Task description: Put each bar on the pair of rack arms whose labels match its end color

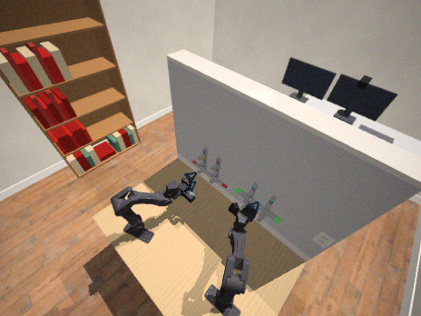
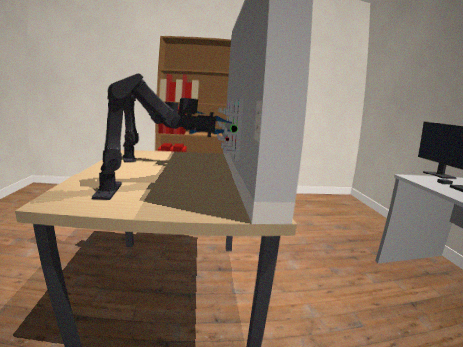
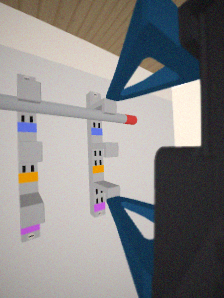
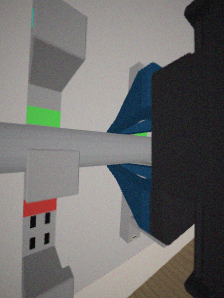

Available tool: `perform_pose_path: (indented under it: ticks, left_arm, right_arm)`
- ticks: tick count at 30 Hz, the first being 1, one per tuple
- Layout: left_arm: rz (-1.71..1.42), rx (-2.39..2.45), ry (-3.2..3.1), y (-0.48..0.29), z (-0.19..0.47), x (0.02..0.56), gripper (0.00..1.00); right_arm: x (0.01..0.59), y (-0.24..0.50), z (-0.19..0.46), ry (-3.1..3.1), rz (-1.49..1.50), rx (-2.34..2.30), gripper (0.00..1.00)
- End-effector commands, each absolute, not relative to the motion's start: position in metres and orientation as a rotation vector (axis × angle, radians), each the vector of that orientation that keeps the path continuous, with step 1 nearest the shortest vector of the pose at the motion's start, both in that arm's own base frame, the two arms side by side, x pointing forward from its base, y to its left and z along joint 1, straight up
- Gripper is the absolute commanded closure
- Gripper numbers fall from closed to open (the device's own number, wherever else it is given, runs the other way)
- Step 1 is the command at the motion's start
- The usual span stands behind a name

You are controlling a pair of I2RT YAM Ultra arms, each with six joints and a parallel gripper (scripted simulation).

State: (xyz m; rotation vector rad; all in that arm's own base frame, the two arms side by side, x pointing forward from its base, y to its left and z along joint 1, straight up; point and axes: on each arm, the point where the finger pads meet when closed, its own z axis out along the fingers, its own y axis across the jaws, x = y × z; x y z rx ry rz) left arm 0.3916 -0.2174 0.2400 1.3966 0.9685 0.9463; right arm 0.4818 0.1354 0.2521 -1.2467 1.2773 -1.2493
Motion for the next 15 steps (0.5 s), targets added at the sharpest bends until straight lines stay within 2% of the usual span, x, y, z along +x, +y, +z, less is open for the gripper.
perform_pose_path:
  ticks: [1,15]
  left_arm:
    - [0.953,1.352,0.953,-0.2197,0.2546,0.3924,0.00]
    - [0.953,1.352,0.953,-0.2197,0.2546,0.3924,0.00]
  right_arm:
    - [0.4828,0.1333,0.2676,1.254,-1.254,-1.180,1.00]
    - [0.4828,0.1333,0.2653,1.254,-1.254,-1.180,1.00]
